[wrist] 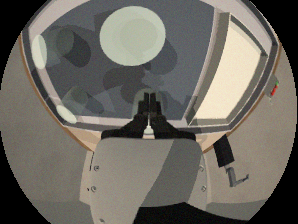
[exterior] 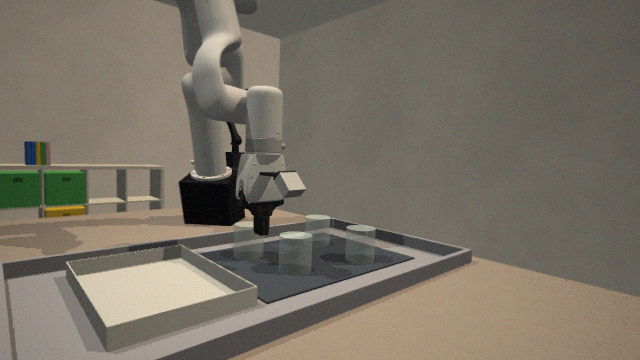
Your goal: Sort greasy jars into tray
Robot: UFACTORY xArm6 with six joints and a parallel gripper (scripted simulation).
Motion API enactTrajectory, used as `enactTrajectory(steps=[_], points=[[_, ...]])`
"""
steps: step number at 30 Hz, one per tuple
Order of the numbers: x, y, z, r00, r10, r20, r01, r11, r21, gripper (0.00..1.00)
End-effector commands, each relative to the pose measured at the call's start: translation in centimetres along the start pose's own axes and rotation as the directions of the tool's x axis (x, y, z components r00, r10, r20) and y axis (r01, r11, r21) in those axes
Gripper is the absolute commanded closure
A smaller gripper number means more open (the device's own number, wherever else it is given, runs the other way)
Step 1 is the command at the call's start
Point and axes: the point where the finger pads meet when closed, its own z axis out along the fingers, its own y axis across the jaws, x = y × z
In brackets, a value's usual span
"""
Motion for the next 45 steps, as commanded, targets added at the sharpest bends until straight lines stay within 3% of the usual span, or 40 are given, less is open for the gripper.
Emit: enactTrajectory(steps=[1,40,45], points=[[0.1,0.0,-0.1,1.000,0.000,-0.003,0.000,1.000,0.000,1.00],[-0.4,0.0,-0.5,1.000,0.000,-0.003,0.000,1.000,0.000,1.00],[0.8,0.0,-0.1,1.000,0.000,-0.003,0.000,1.000,0.000,1.00]])
